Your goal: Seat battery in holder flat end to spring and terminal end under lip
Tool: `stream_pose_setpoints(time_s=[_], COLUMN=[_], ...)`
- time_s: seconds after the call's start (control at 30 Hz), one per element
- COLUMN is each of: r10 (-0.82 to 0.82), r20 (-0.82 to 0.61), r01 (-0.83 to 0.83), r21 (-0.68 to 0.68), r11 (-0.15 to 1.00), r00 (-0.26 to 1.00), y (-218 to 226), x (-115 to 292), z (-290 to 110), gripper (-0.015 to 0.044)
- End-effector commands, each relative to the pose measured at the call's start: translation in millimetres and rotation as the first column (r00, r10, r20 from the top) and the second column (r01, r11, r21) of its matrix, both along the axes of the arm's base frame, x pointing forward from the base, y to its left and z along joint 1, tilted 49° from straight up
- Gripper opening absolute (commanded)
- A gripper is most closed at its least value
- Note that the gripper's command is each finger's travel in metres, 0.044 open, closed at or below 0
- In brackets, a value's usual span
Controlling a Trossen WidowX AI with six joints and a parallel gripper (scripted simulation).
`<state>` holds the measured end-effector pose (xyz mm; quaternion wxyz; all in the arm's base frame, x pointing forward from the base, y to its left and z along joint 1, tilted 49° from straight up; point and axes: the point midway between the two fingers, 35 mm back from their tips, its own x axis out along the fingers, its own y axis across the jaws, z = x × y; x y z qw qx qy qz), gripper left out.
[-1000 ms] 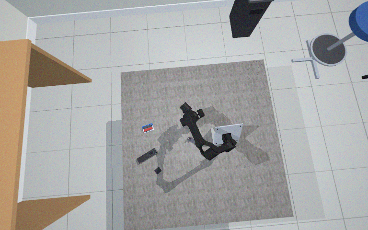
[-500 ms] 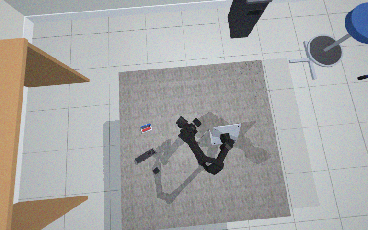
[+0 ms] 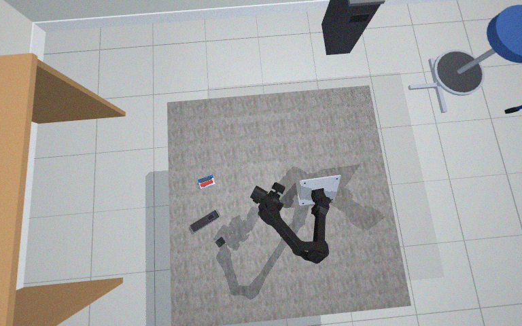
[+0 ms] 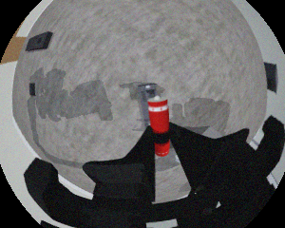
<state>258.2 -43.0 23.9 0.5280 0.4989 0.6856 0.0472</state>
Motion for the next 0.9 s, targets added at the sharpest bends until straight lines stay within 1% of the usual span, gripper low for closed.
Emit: stream_pose_setpoints(time_s=[0.0,0.6,0.87], r10=[0.006,-0.106,-0.136], r20=[0.012,0.106,0.135], r01=[-0.006,0.120,0.158], r21=[-0.001,-0.141,-0.167], r11=[1.000,0.983,0.973], r00=[1.000,0.989,0.981], y=[2,23,29], x=[-1,5,7], z=[3,-21,-25], gripper=[0.0058,0.0058,0.0058])
